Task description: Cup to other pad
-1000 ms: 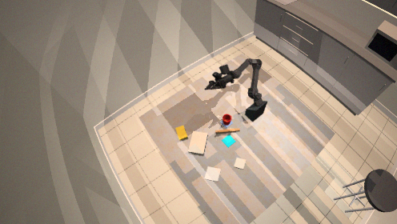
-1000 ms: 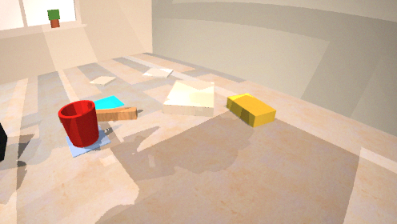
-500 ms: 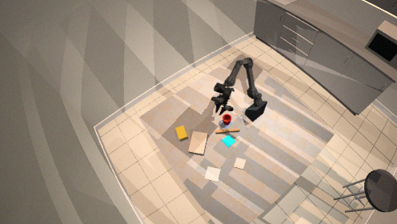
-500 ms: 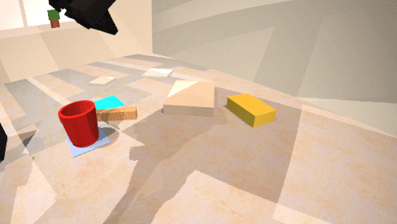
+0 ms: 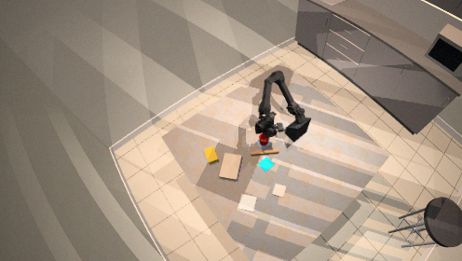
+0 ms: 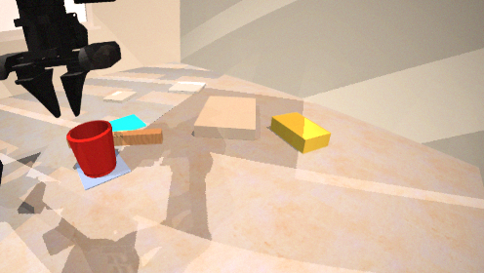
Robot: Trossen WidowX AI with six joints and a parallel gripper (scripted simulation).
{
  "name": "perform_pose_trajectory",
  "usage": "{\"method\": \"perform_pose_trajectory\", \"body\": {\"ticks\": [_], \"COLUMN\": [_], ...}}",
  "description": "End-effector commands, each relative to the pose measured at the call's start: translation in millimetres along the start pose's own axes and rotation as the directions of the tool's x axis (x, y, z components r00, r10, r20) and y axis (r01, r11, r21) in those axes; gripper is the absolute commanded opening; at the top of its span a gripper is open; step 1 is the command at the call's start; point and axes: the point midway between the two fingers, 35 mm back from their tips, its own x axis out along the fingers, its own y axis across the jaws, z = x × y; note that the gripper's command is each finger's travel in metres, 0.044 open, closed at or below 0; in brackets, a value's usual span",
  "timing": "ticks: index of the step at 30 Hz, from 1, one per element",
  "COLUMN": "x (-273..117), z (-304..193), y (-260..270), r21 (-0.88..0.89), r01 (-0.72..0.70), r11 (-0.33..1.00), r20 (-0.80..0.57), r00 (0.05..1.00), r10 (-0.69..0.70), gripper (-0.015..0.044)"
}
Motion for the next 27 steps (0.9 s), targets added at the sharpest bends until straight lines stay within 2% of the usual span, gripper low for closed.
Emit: {"method": "perform_pose_trajectory", "body": {"ticks": [1, 11, 27], "x": [1, 3, 29], "z": [-1, 0, 1], "y": [2, 2, 1], "r21": [-0.067, -0.067, -0.067], "r01": [-0.007, -0.007, -0.009], "r11": [0.998, 0.998, 0.998], "r20": [-0.04, -0.039, -0.036], "r00": [0.999, 0.999, 0.999], "r10": [0.004, 0.005, 0.006], "gripper": [0.0148, 0.0148, 0.0148]}}
